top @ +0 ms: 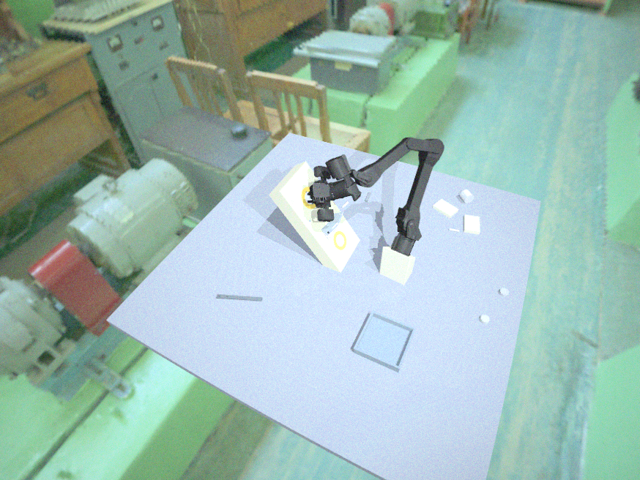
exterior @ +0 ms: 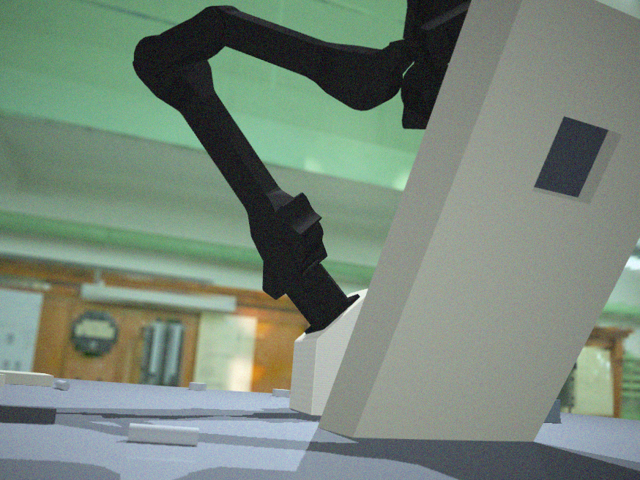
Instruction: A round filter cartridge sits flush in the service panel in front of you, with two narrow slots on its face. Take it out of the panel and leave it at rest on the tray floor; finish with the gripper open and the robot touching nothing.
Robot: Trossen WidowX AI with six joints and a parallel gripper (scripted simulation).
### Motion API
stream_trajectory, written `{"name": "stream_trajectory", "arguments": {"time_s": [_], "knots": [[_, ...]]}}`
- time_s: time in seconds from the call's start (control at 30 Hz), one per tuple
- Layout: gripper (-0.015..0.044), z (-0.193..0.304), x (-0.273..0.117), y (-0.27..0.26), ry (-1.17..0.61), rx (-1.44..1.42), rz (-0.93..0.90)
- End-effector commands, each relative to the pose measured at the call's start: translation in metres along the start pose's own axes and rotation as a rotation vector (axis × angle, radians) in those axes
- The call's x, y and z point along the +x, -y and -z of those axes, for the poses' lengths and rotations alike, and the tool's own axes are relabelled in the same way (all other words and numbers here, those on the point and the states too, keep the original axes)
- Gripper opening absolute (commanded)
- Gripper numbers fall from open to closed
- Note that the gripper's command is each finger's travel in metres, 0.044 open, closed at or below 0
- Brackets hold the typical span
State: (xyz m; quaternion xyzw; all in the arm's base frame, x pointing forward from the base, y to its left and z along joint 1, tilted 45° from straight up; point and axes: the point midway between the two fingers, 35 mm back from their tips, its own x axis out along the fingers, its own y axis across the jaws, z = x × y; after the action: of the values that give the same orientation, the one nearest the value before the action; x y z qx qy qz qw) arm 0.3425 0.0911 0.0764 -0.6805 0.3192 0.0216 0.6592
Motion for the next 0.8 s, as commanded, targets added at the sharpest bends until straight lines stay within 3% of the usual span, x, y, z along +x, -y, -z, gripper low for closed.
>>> {"name": "stream_trajectory", "arguments": {"time_s": [0.0,0.57,0.77], "knots": [[0.0000,0.0021,0.0041,-0.0010,-0.003,-0.149,-0.009],[0.0000,0.0021,0.0032,-0.0010,0.000,-0.741,-0.010],[0.0000,0.0007,-0.0038,-0.0017,0.001,-0.688,-0.015]]}}
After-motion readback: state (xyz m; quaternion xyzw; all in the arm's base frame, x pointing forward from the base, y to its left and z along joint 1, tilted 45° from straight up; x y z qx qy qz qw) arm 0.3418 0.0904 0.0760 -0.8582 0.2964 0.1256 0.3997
